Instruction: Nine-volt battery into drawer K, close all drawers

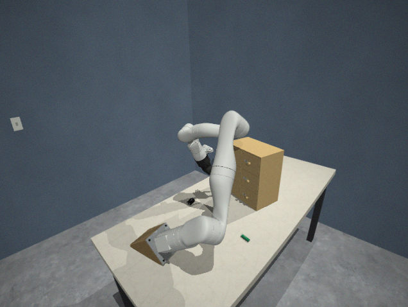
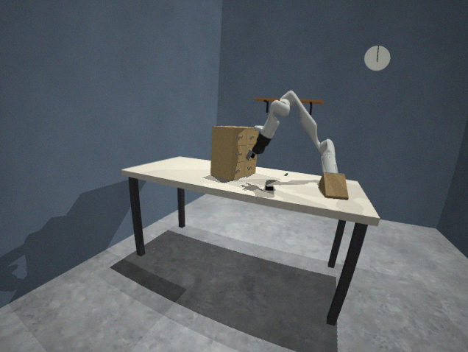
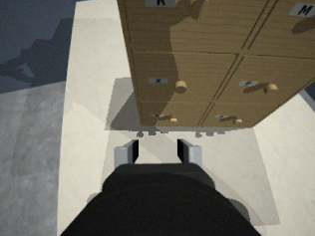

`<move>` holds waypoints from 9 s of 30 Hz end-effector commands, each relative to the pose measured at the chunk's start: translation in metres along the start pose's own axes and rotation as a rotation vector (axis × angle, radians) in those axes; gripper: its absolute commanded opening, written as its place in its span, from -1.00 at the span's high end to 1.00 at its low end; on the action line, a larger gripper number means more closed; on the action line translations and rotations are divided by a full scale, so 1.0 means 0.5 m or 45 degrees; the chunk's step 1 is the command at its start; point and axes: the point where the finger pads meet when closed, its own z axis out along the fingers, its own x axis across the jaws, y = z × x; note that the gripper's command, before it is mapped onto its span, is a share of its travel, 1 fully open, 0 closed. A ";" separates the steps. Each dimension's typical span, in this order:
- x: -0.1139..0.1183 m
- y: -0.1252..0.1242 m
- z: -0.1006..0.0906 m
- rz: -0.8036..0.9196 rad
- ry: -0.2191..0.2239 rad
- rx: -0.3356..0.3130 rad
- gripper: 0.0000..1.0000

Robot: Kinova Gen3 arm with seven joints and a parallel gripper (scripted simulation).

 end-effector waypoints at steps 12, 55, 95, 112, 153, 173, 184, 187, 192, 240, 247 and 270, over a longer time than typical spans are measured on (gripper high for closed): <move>0.000 -0.011 -0.072 0.037 -0.016 -0.306 -1.00; 0.001 -0.002 -0.134 0.035 -0.021 -0.591 -1.00; 0.067 0.090 -0.179 0.035 -0.021 -0.591 -1.00; 0.067 0.088 -0.160 0.036 -0.019 -0.473 -1.00; 0.066 0.060 0.027 0.041 -0.001 0.730 -1.00; 0.066 0.055 0.062 0.041 0.003 0.957 -1.00; 0.066 0.055 0.063 0.041 0.003 0.964 -0.34; 0.066 0.055 0.063 0.041 0.003 0.964 -0.34; 0.066 0.055 0.063 0.041 0.003 0.964 -0.34; 0.066 0.002 0.248 0.041 0.003 0.964 -0.34; 0.066 0.002 0.248 0.041 0.003 0.964 -0.34; 0.065 0.001 0.246 0.041 0.003 0.964 -0.34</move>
